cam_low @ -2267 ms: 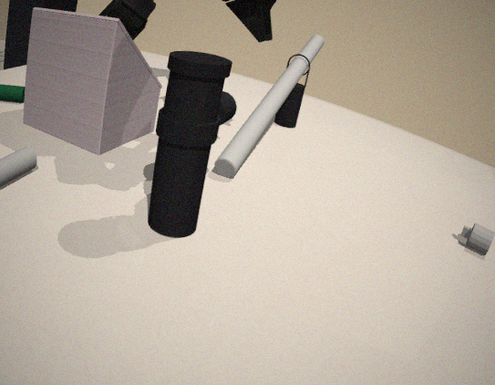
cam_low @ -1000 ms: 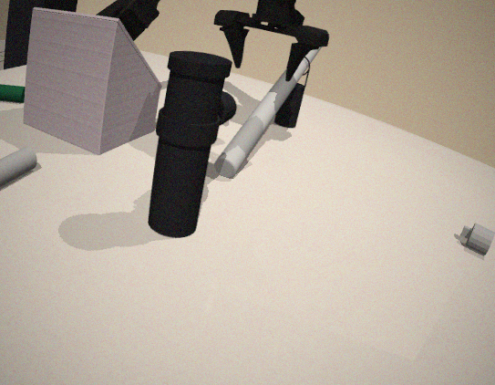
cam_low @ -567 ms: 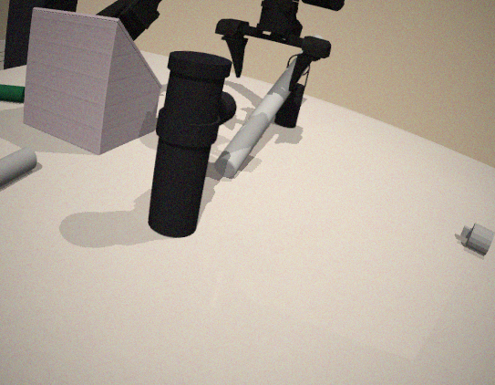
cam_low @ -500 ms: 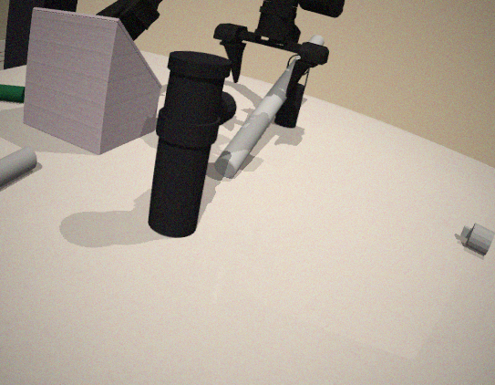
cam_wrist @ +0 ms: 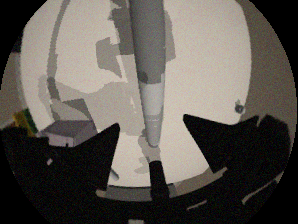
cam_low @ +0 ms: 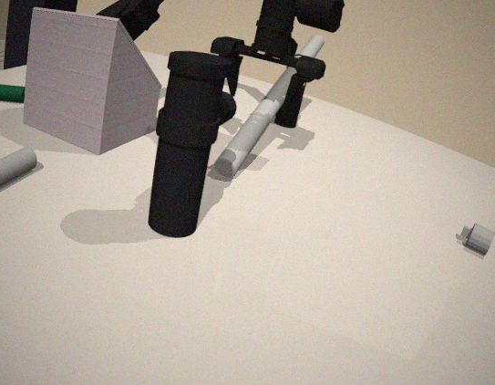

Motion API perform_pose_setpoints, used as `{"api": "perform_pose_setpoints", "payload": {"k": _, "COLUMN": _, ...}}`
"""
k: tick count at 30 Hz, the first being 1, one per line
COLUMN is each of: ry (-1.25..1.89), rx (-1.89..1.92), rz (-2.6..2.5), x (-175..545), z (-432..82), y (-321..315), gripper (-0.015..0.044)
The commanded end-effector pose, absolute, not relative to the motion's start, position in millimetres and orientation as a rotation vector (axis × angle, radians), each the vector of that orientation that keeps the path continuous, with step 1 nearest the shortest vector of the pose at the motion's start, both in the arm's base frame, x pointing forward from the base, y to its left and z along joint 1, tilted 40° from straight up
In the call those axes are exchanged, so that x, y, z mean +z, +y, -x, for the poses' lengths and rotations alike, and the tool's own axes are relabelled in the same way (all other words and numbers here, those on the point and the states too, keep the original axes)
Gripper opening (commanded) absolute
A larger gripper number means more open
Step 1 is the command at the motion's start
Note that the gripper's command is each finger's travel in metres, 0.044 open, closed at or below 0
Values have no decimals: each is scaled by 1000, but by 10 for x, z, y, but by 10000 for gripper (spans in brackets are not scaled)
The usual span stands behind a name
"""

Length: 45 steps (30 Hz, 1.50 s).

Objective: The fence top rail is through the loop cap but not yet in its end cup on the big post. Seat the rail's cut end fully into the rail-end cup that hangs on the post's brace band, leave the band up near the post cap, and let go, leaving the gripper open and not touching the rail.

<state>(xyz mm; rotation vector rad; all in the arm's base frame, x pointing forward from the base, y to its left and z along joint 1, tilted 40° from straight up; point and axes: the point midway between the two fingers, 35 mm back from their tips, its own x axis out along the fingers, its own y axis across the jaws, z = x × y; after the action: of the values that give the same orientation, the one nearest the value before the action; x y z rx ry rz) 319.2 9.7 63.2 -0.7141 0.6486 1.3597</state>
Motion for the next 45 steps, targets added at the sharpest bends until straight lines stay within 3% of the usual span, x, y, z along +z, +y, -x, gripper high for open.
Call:
{"api": "perform_pose_setpoints", "payload": {"k": 1, "ry": 651, "rx": 1362, "rz": 703, "x": 574, "z": -3183, "y": 143, "gripper": 440}}
{"api": "perform_pose_setpoints", "payload": {"k": 35, "ry": 648, "rx": 1363, "rz": 701, "x": 176, "z": -3228, "y": 484, "gripper": 440}}
{"api": "perform_pose_setpoints", "payload": {"k": 45, "ry": 648, "rx": 1363, "rz": 701, "x": 176, "z": -3228, "y": 484, "gripper": 197}}
